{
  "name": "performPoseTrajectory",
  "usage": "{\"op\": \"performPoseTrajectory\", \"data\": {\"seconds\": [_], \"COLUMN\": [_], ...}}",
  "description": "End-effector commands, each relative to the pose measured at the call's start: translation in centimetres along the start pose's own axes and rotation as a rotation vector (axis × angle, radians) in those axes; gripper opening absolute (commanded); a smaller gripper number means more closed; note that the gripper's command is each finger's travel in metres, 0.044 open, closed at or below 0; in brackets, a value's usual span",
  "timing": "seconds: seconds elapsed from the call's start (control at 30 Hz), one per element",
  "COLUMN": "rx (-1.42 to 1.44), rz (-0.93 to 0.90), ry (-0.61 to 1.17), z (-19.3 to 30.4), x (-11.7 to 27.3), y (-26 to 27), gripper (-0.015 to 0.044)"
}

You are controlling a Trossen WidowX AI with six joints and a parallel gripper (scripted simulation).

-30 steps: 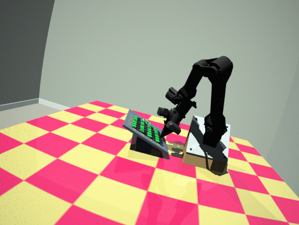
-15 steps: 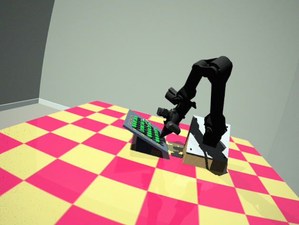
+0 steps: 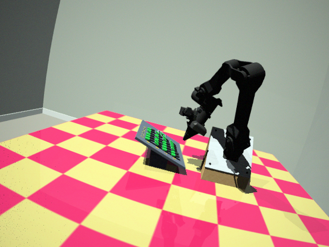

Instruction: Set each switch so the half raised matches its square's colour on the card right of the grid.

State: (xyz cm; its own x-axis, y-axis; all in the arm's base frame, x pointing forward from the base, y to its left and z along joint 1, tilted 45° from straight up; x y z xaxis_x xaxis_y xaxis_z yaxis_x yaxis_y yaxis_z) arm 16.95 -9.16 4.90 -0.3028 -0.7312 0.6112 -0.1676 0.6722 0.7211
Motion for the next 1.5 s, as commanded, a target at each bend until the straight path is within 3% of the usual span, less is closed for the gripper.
{"op": "performPoseTrajectory", "data": {"seconds": [0.0,0.33,0.5,0.67,1.47], "rx": [0.004,0.007,0.008,0.008,0.008], "rz": [-0.004,0.000,0.000,0.001,0.000], "ry": [0.009,0.007,0.009,0.032,0.031], "z": [0.0,-2.6,-2.6,-2.9,-2.9], "x": [0.9,0.9,0.7,-2.7,-5.1], "y": [0.2,-8.2,-8.4,-8.3,-8.3], "gripper": [0.0000,0.0000,0.0000,0.0000,0.0000]}}
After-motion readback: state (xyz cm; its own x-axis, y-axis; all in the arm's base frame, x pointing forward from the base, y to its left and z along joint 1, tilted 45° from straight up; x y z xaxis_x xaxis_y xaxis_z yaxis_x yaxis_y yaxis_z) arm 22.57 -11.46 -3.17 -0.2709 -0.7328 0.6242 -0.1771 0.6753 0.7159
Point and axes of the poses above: the point midway between the two fingers, 35 mm back from their tips, its own x axis back along the fingers, its own y axis across the jaws, z = x × y, the point moved 9 cm from there along x, back along the fingers, and after that the axes turned 5 degrees about -x, right-handed, at the moved point
